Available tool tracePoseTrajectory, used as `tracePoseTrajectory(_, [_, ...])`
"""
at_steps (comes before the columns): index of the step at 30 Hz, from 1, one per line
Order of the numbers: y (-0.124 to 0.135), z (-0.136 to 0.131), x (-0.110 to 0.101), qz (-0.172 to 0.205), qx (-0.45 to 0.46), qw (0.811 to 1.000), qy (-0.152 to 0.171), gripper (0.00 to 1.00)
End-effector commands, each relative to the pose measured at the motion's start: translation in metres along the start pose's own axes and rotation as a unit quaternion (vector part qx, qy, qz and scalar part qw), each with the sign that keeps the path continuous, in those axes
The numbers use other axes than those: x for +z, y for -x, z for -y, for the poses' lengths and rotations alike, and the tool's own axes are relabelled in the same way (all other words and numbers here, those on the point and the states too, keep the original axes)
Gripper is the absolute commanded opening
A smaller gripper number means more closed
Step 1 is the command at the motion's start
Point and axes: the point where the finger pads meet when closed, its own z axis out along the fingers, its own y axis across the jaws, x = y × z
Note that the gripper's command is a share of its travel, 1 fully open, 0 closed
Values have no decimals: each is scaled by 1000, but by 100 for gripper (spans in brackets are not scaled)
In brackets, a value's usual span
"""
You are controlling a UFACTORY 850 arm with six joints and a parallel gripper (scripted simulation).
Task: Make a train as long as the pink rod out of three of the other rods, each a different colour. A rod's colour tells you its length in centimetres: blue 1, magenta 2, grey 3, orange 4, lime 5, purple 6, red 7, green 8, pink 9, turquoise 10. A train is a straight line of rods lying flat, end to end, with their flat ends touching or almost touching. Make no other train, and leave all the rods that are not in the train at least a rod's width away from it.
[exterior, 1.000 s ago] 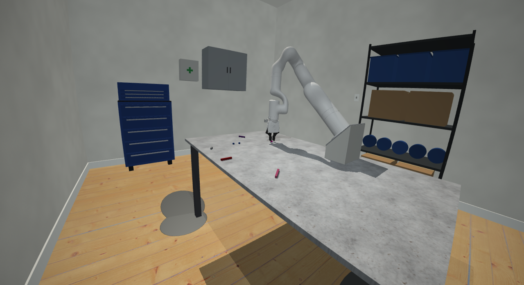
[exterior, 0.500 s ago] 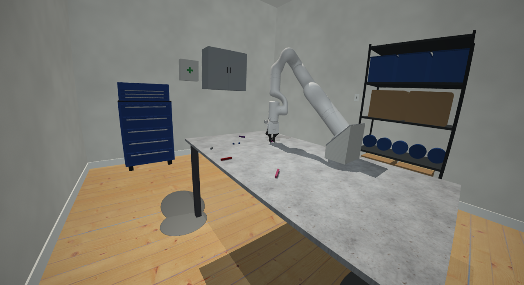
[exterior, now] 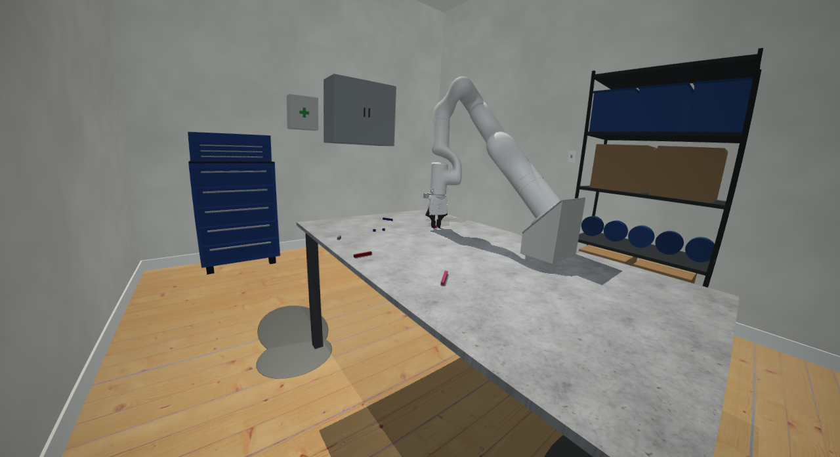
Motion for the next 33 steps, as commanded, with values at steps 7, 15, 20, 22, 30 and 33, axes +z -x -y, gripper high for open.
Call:
tracePoseTrajectory(7, [0, 0, 0, 0, 0, 1000, 0, 24])
tracePoseTrajectory(15, [0, 0, 0, 0, 0, 1000, 0, 24])
tracePoseTrajectory(20, [0, 0, 0, 0, 0, 1000, 0, 24])
tracePoseTrajectory(22, [0, 0, 0, 0, 0, 1000, 0, 24])
tracePoseTrajectory(30, [0, 0, 0, 0, 0, 1000, 0, 4])
tracePoseTrajectory(33, [0, 0, 0, 0, 0, 1000, 0, 4])
